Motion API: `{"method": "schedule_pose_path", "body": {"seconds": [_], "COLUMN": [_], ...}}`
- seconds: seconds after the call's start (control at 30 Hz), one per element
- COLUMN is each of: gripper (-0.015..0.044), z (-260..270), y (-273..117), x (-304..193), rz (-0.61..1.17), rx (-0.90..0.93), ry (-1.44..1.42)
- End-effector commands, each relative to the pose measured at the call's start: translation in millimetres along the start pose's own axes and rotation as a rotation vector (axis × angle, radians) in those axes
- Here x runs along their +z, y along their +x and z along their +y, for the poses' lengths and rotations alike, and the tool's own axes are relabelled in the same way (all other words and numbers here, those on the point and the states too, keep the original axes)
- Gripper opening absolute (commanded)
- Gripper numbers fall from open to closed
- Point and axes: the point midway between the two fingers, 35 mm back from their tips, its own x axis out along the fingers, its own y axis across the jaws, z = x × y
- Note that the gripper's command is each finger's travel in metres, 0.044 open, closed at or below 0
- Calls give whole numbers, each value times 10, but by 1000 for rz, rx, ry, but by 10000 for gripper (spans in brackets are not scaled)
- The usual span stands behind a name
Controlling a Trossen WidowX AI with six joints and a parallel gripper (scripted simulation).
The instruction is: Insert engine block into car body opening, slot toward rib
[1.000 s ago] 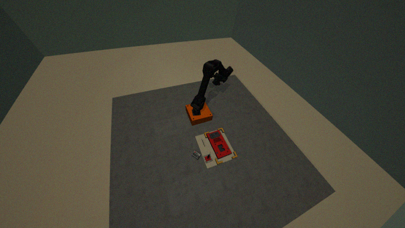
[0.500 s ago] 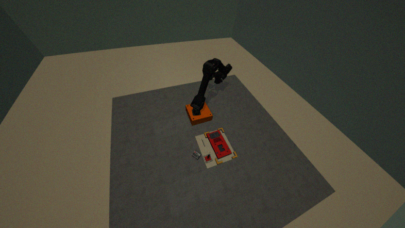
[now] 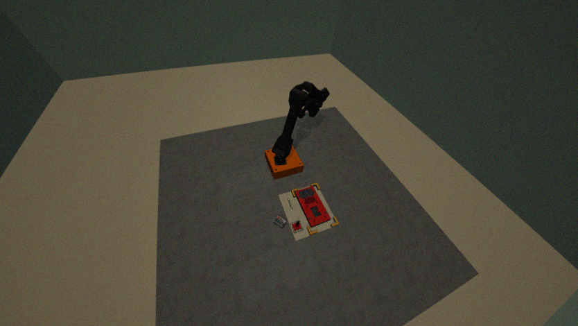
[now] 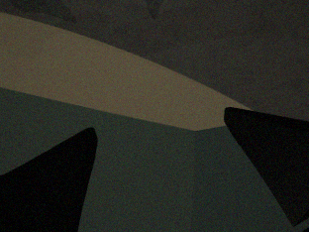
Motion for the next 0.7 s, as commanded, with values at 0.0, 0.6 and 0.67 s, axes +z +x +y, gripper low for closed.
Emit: {"method": "schedule_pose_path", "body": {"seconds": [0.0,0.6,0.67], "gripper": [440,440,440], "z": [15,33,33], "y": [26,78,81], "x": [-6,-41,-46], "rz": [-34,-150,-159], "rx": [-17,-136,-154], "ry": [-123,-671,-732]}}
